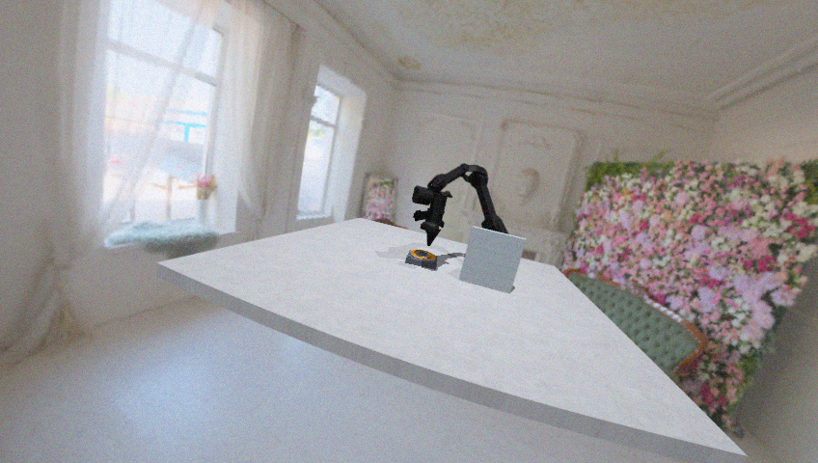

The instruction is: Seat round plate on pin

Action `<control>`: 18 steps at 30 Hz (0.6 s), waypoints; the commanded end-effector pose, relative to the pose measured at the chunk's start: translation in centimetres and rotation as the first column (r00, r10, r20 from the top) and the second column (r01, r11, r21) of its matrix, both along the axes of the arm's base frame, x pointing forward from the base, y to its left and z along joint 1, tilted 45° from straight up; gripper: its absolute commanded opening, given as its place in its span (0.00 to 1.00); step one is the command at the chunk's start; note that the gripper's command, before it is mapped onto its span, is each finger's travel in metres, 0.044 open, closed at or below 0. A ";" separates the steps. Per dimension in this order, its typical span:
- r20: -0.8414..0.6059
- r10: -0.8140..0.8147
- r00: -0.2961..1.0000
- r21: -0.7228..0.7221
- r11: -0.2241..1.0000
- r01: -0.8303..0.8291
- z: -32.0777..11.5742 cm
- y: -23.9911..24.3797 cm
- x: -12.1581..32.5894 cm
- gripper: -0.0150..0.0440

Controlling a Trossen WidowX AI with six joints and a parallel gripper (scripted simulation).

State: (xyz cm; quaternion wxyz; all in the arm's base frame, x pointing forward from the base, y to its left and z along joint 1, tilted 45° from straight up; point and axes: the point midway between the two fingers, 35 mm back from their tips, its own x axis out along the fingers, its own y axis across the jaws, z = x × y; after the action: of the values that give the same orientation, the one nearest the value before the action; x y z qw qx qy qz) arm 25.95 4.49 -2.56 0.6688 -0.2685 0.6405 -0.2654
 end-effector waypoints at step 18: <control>-0.024 0.016 1.000 -0.006 1.000 -0.016 -3.3 -3.4 -0.3 0.25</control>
State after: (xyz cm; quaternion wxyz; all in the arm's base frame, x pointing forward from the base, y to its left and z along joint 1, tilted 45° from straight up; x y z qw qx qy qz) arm 25.73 1.19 -5.86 0.6615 -0.2748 0.6472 -0.2611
